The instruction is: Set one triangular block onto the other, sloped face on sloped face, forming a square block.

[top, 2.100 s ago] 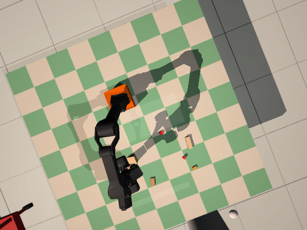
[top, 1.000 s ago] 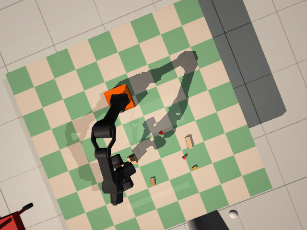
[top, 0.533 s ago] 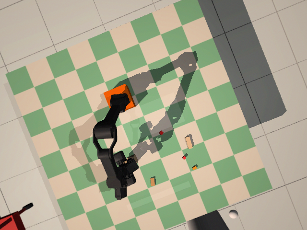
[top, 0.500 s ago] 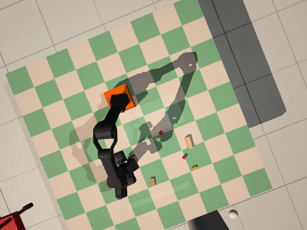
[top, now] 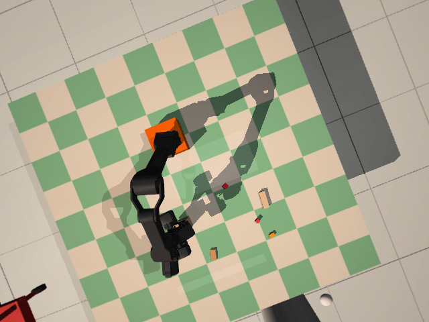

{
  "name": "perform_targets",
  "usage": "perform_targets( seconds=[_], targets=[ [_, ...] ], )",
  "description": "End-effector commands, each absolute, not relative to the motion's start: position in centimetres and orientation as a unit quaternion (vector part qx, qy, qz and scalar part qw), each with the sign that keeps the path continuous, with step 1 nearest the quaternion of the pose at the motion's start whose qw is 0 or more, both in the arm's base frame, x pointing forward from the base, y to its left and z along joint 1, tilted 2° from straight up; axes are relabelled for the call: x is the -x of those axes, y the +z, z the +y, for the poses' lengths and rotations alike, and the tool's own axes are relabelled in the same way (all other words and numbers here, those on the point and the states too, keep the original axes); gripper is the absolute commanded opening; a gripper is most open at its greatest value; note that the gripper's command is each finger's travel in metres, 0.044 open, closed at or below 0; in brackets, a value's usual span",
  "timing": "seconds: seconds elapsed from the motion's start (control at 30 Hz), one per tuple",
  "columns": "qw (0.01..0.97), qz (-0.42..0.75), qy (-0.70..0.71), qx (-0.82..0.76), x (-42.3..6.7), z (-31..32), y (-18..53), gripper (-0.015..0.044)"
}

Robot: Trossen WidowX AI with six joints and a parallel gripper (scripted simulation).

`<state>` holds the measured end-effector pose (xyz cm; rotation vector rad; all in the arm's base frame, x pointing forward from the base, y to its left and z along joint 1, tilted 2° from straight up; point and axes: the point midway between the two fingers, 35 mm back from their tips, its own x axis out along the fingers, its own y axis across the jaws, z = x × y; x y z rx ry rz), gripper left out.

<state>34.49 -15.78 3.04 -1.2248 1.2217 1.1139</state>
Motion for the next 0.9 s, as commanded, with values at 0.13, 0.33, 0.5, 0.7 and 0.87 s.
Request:
perform_targets(
  seconds=[0.13,0.33,0.5,0.7,0.87],
  targets=[
    [0.52,0.508,0.459,0.511,-34.59,-15.74,3.28,0.0],
    [0.521,0.508,0.458,0.511,-34.61,-15.74,3.32,0.0],
    [0.521,0.508,0.457,0.511,-34.62,-15.73,3.35,0.0],
    [0.522,0.508,0.457,0.512,-34.63,-15.73,3.38,0.0],
    [0.522,0.507,0.456,0.512,-34.64,-15.72,3.4,0.0]
  ],
)
